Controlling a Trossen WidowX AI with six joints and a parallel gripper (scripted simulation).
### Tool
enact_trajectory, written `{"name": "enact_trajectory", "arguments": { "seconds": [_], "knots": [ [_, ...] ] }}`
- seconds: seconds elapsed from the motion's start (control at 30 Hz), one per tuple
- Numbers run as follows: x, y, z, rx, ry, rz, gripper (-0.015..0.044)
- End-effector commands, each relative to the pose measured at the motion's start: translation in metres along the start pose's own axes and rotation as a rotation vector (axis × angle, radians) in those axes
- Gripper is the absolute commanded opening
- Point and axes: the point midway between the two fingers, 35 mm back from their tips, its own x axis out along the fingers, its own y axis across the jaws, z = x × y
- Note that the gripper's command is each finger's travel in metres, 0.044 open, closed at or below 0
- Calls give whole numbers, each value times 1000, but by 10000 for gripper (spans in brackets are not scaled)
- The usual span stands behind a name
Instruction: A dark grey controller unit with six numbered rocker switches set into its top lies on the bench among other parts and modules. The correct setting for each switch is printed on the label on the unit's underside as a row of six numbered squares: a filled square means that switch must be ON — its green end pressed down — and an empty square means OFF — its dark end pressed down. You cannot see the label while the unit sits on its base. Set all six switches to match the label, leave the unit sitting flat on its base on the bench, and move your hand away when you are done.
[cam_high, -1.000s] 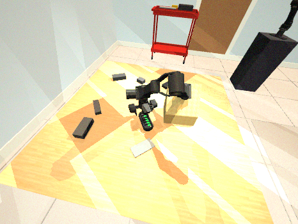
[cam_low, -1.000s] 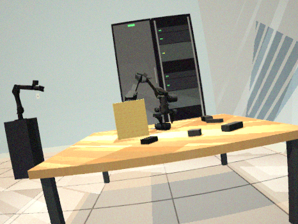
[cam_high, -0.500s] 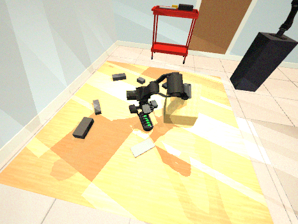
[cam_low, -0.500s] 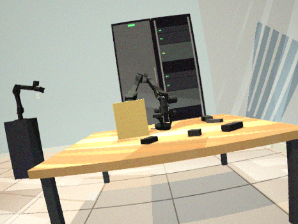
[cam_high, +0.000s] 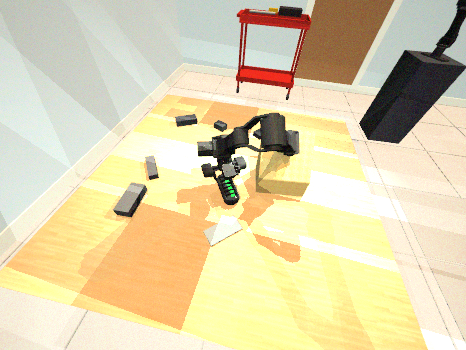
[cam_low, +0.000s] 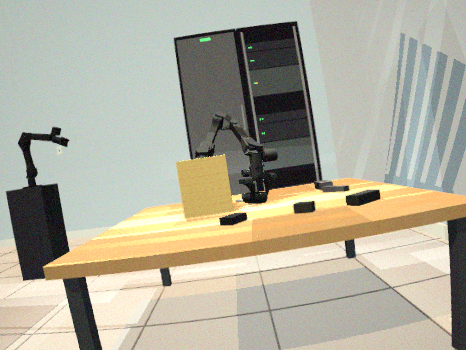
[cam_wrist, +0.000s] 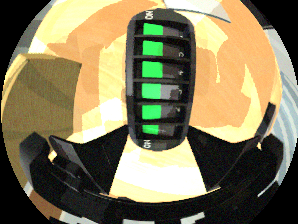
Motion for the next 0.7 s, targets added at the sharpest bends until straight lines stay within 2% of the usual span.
{"name": "enact_trajectory", "arguments": {
  "seconds": [0.0,0.67],
  "knots": [
    [0,-5,-2,1,6,-4,0],
    [-2,-18,-8,0,6,-4,0]
  ]
}}
